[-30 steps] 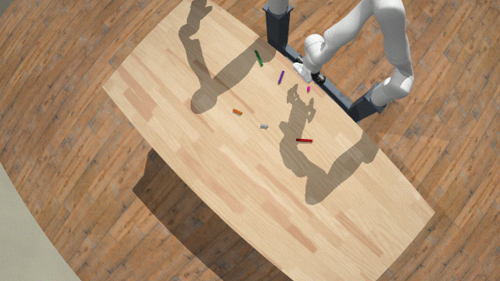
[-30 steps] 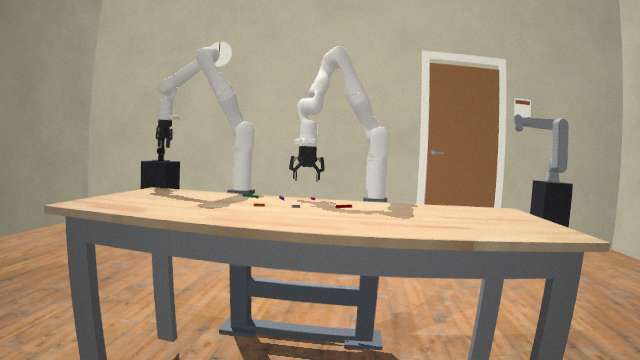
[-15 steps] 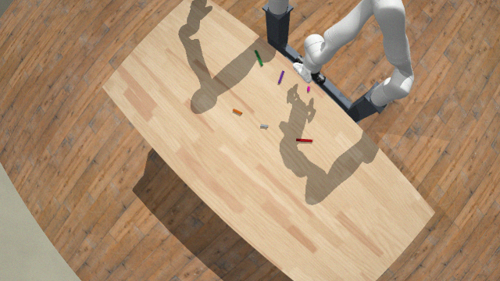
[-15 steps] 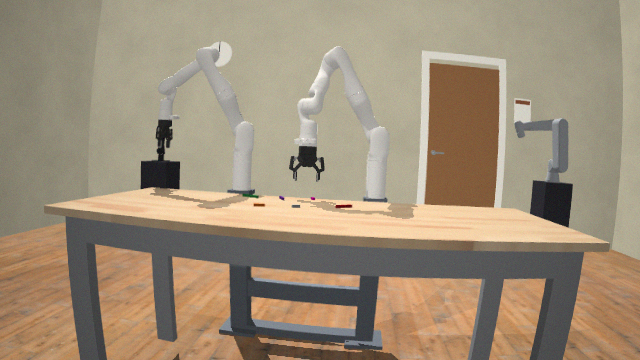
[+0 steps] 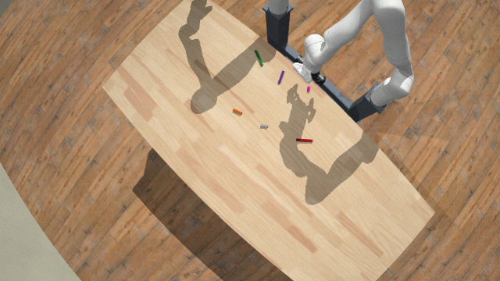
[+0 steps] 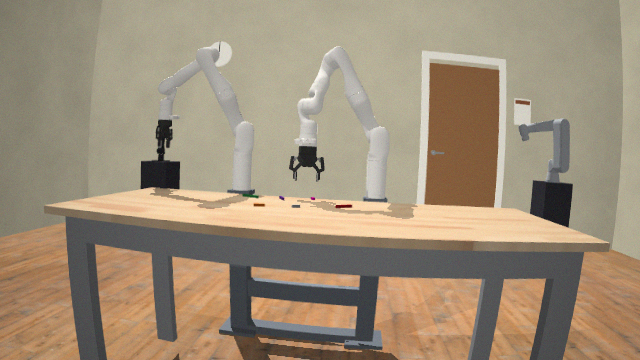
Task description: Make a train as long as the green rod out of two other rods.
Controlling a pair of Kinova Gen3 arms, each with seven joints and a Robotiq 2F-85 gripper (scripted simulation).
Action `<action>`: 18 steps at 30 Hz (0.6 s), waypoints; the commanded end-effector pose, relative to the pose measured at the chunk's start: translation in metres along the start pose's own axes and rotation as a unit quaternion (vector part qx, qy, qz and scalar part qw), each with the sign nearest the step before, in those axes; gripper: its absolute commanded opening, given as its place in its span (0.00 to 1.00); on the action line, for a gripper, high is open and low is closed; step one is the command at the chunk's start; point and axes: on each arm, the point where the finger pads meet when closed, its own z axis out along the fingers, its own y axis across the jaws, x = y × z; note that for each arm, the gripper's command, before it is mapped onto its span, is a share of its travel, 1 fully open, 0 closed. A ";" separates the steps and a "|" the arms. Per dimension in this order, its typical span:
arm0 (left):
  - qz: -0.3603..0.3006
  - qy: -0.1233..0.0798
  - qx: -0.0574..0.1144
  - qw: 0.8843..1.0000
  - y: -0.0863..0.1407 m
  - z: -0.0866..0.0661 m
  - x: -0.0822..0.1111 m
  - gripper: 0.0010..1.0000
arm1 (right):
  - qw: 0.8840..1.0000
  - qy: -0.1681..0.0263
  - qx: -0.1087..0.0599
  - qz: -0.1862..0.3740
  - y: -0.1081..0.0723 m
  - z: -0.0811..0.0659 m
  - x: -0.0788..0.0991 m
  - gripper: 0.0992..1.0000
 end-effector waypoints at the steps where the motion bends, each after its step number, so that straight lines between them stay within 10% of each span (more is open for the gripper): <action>1: 0.000 0.000 -0.001 1.000 0.000 0.000 0.000 1.00 | 1.000 -0.001 0.000 0.000 0.000 -0.001 0.000 1.00; 13: 0.000 0.000 -0.001 1.000 0.001 -0.001 0.003 1.00 | 1.000 -0.001 0.000 0.000 0.000 -0.001 0.000 1.00; 18: -0.002 0.001 -0.002 1.000 0.011 -0.001 0.037 1.00 | 1.000 -0.001 0.000 0.000 0.000 -0.001 0.000 1.00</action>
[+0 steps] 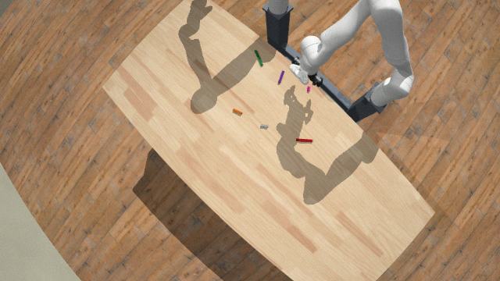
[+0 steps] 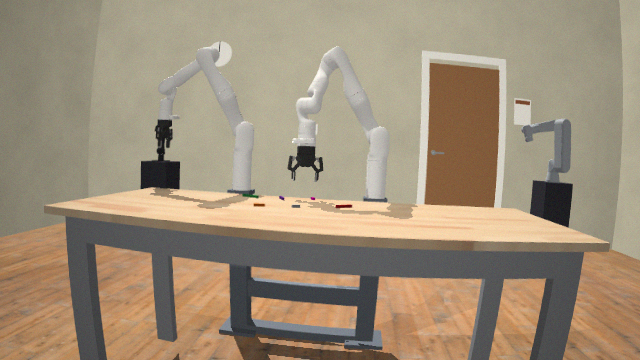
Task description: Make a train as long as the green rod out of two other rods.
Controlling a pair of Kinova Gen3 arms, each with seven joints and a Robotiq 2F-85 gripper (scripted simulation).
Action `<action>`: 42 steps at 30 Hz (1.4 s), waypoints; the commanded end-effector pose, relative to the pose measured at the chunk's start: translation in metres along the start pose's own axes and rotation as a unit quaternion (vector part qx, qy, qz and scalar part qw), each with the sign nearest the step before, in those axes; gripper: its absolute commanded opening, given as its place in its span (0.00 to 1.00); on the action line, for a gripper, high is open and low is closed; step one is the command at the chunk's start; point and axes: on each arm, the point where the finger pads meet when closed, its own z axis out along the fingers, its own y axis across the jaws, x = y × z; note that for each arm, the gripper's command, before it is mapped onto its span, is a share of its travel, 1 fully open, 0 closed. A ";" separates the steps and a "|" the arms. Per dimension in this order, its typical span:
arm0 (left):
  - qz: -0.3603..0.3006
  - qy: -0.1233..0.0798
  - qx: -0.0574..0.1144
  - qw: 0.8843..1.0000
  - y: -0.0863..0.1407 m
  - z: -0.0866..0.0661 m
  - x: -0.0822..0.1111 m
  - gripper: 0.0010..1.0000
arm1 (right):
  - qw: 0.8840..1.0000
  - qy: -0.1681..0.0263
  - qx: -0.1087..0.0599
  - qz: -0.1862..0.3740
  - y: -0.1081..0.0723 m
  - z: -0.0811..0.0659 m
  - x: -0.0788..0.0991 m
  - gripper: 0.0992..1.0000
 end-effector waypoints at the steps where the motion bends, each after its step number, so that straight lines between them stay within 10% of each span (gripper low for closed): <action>1: -0.001 0.001 -0.002 1.000 0.010 -0.001 0.036 1.00 | 1.000 -0.001 0.000 0.000 0.000 -0.001 0.000 1.00; 24: 0.000 0.000 0.000 1.000 -0.002 -0.001 0.220 1.00 | 1.000 -0.001 0.000 0.000 0.000 -0.001 0.000 1.00; 42: 0.001 0.000 0.000 1.000 -0.004 -0.001 0.226 1.00 | 1.000 -0.001 0.000 0.000 0.000 -0.001 0.000 1.00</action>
